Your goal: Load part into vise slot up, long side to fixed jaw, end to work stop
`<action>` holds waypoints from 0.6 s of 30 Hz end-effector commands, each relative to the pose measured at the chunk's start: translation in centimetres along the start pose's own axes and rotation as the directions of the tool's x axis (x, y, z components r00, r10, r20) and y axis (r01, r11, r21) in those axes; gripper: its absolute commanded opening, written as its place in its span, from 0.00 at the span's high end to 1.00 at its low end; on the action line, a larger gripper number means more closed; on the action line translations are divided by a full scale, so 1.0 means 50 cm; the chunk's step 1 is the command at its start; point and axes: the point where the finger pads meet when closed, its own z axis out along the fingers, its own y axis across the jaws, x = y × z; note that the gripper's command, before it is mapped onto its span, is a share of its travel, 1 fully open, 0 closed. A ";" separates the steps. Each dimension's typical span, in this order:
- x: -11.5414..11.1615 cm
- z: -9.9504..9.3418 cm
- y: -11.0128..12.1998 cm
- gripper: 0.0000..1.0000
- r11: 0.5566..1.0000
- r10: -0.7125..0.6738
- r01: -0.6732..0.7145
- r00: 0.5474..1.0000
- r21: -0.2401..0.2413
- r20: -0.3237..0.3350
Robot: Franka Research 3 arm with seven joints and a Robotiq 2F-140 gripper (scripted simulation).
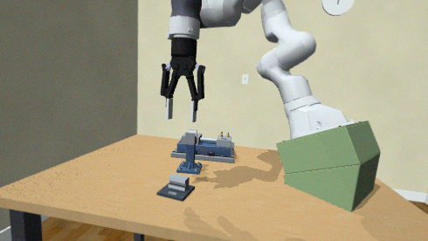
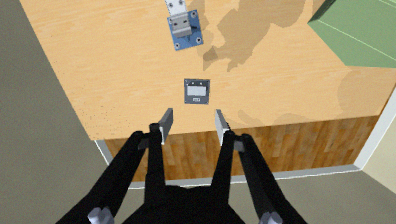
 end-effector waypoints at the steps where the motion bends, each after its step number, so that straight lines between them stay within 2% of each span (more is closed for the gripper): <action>1: 0.001 0.000 0.003 0.49 1.000 0.006 -0.006 1.000 -0.001 -0.002; 18: 0.001 0.013 0.003 0.49 1.000 0.006 -0.006 1.000 -0.001 -0.001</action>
